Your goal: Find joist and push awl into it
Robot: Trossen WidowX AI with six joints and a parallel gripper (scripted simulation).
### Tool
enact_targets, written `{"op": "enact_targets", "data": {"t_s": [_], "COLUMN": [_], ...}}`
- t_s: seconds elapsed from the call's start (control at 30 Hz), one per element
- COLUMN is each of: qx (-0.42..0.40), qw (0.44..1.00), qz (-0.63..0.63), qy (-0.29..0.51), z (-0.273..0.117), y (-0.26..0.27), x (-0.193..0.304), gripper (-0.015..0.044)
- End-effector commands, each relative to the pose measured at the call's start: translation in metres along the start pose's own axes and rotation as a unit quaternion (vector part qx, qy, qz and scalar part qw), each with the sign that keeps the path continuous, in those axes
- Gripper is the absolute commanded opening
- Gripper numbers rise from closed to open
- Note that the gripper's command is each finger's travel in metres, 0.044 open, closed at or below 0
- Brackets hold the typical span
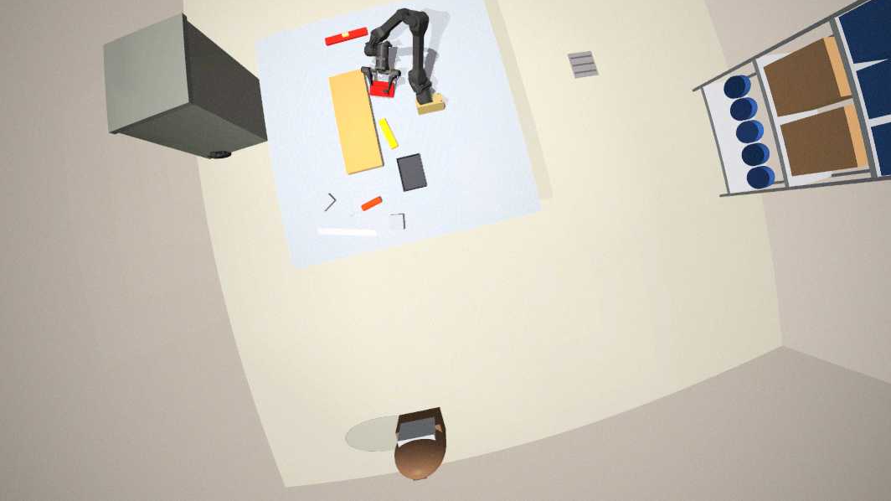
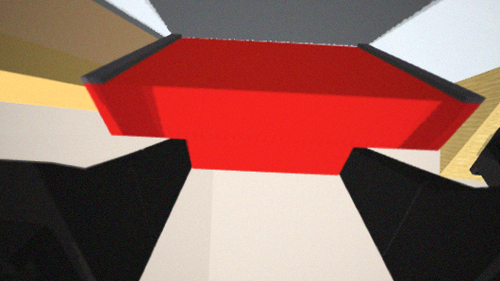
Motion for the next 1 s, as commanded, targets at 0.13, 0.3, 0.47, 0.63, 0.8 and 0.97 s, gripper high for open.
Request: {"op": "enact_targets", "data": {"t_s": [0.13, 0.3, 0.47, 0.63, 0.8, 0.97], "qx": [0.001, 0.001, 0.001, 0.001, 0.001, 0.001], "qw": [1.0, 1.0, 1.0, 1.0, 1.0, 1.0], "qz": [0.003, 0.003, 0.003, 0.003, 0.003, 0.003], "qy": [-0.006, -0.006, -0.006, -0.006, -0.007, -0.007], "z": [-0.0007, -0.0007, -0.0007, -0.0007, -0.0013, -0.003], "y": [-0.0006, -0.0006, -0.0006, -0.0006, -0.0005, -0.0005], "x": [-0.0028, -0.0028, -0.0028, -0.0028, -0.0033, -0.0047], "gripper": [0.0379, 0.0379, 0.0379, 0.0379, 0.0379, 0.0379]}}
Point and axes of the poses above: the point midway between the two fingers, 35 mm back from their tips, its own z axis out along the fingers, its own y axis across the jaws, x = y × z, the point moved 4 cm from there along -z, back along the fingers, and after that the axes turned 8 degrees about -z, right-handed, at the moved point
